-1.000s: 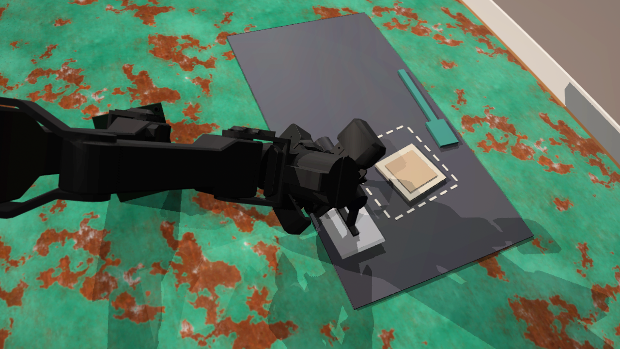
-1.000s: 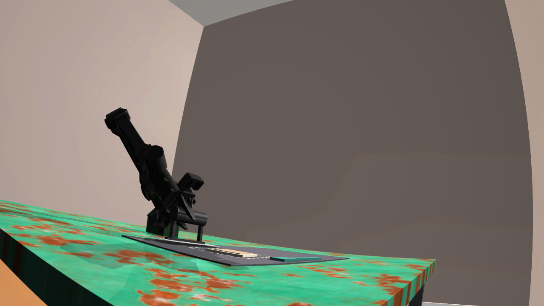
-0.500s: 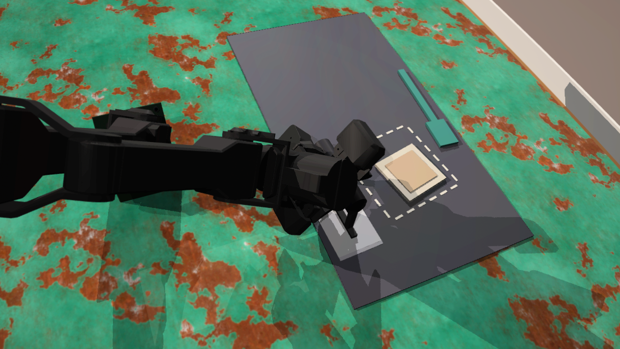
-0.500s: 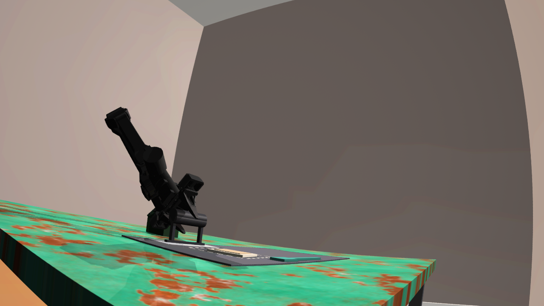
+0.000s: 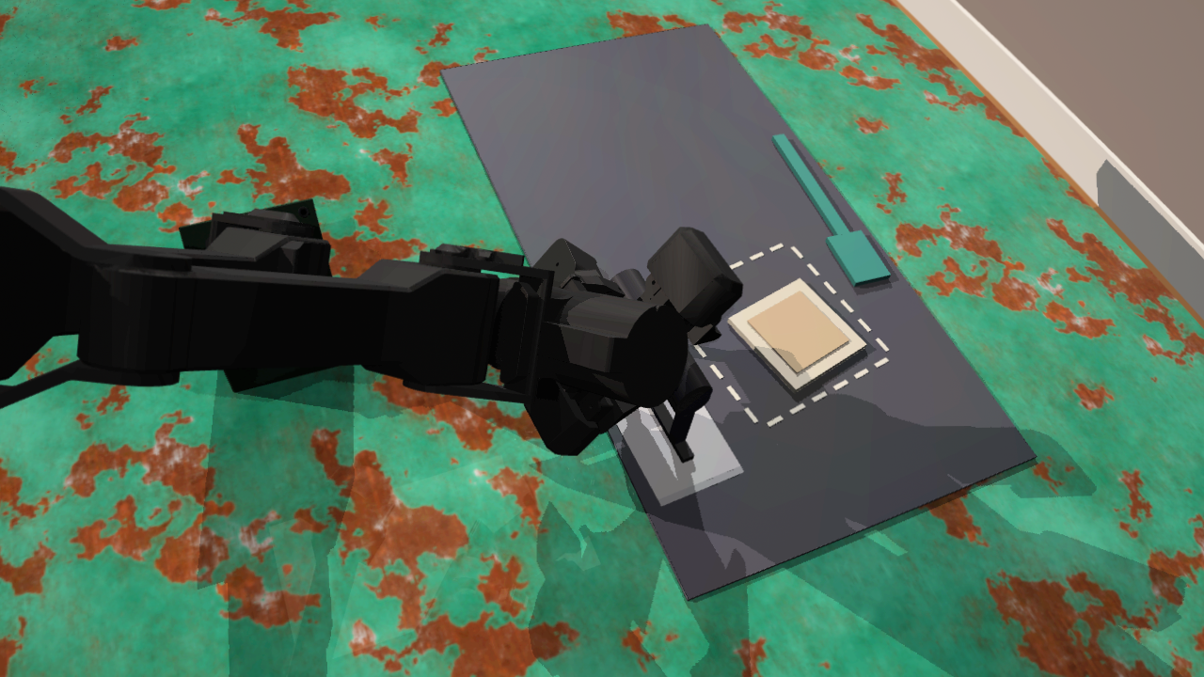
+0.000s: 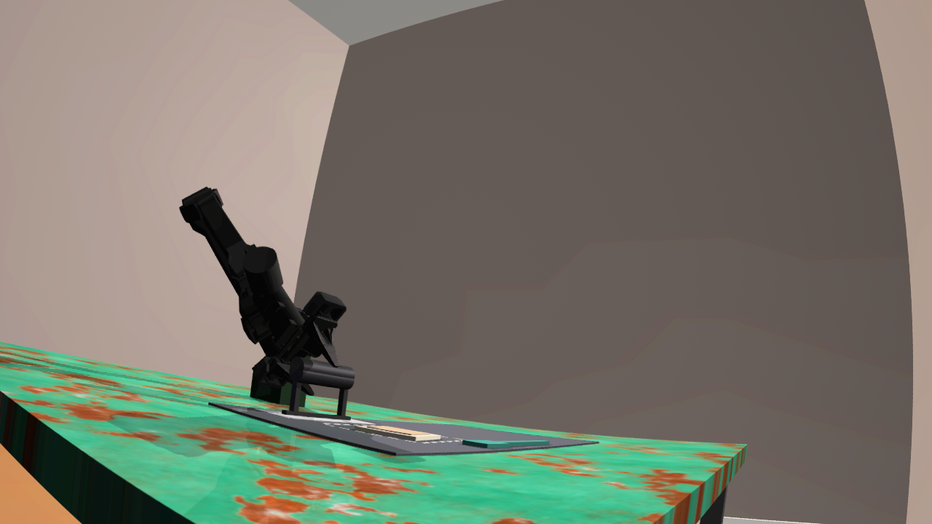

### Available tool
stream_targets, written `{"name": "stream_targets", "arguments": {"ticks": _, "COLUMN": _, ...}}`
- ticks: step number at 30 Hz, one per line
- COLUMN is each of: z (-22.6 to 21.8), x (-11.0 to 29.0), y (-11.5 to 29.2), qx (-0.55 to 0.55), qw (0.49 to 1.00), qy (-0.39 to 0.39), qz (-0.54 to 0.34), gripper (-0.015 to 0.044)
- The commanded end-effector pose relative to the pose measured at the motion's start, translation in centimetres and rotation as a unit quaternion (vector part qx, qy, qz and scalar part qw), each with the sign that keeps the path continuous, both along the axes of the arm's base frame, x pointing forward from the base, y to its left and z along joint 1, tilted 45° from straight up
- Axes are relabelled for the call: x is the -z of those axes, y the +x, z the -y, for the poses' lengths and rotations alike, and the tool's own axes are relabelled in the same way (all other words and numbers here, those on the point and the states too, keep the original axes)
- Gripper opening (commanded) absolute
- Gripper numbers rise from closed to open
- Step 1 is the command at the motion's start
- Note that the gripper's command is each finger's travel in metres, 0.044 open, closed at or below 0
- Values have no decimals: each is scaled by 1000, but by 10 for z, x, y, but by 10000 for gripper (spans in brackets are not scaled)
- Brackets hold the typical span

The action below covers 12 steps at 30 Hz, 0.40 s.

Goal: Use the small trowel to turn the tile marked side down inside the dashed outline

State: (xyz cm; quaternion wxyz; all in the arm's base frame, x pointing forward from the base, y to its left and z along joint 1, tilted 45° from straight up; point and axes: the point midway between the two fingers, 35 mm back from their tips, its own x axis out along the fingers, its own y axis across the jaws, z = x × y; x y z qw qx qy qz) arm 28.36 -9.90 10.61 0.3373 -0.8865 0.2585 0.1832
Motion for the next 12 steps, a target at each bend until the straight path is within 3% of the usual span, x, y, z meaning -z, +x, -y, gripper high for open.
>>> {"name": "stream_targets", "arguments": {"ticks": 1, "z": -2, "x": -4, "y": -6, "qx": 2, "qw": 1000, "qy": 0, "qz": -1, "gripper": 300}}
{"name": "stream_targets", "arguments": {"ticks": 12, "z": -11, "x": -18, "y": -28, "qx": 3, "qw": 1000, "qy": 1, "qz": -1, "gripper": 300}}
